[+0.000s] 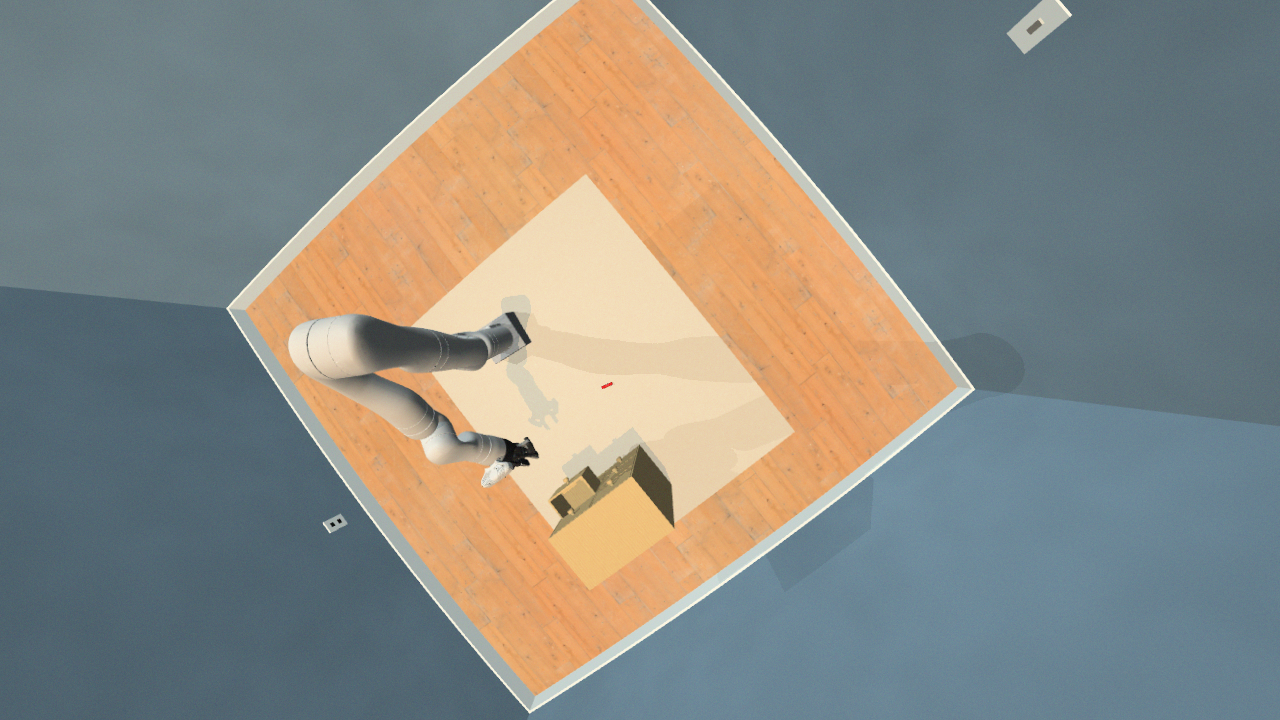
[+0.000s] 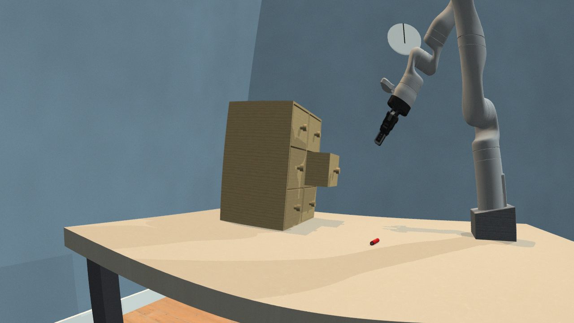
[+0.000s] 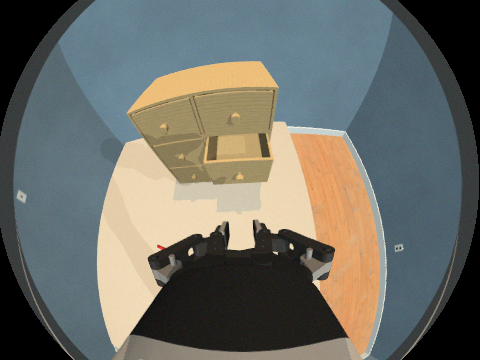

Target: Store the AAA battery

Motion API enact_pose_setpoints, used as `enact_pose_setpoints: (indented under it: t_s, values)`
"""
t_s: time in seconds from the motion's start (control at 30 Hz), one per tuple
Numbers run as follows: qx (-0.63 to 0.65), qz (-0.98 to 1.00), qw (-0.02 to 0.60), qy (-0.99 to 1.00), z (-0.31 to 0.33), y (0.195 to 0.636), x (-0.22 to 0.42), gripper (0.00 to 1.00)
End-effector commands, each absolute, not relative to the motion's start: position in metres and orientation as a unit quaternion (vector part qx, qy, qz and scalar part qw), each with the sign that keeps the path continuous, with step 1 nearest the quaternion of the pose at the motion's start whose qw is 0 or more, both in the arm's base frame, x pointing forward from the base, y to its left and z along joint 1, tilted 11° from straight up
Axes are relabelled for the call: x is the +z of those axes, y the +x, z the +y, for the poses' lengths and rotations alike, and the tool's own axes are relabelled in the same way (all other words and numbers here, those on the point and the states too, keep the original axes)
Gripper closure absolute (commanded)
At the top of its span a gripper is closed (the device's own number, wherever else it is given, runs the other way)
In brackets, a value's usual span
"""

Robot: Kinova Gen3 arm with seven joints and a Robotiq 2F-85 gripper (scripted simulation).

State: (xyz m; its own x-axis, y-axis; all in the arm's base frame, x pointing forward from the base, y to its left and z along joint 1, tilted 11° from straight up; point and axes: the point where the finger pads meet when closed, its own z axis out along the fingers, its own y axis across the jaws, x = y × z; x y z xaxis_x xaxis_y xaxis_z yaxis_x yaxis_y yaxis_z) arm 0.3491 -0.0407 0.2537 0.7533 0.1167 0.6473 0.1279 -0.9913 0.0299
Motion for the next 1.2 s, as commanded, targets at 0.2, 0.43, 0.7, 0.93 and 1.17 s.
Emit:
enact_pose_setpoints:
  t_s: [0.2,0.43,0.7,0.93,1.17]
  values:
    - [-0.314,-0.063,0.008,-0.947,-0.040,0.340,0.267,0.67]
    - [-0.261,-0.062,0.003,-0.963,-0.043,0.322,0.281,0.67]
    - [-0.206,-0.061,0.001,-0.977,-0.046,0.304,0.294,0.67]
    - [-0.154,-0.060,-0.003,-0.986,-0.048,0.287,0.308,0.67]
    - [-0.121,-0.060,-0.006,-0.991,-0.049,0.277,0.318,0.67]
